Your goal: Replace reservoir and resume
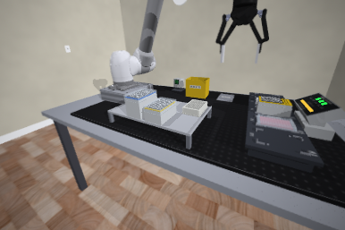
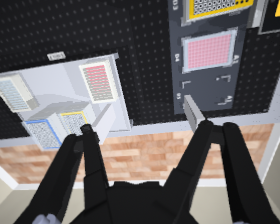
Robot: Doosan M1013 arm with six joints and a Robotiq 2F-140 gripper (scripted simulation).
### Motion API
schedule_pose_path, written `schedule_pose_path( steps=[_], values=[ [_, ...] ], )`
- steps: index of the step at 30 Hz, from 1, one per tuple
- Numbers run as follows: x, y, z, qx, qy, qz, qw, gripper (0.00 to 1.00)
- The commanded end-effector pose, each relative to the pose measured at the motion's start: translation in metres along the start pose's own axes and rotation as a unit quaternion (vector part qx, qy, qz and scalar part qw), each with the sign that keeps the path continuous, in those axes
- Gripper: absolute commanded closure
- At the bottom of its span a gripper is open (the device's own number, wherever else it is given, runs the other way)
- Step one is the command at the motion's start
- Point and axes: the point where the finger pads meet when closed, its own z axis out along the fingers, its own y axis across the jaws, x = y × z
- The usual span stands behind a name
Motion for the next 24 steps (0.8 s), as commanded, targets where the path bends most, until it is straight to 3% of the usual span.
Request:
schedule_pose_path(
  steps=[1, 12, 24],
  values=[
    [0.003, 0.002, -0.002, 0.001, 0.002, -0.001, 1.0, 0.23],
    [0.038, 0.001, -0.002, 0.001, 0.002, -0.001, 1.0, 0.23],
    [0.098, -0.001, -0.002, 0.001, 0.002, -0.001, 1.0, 0.23]
  ],
)
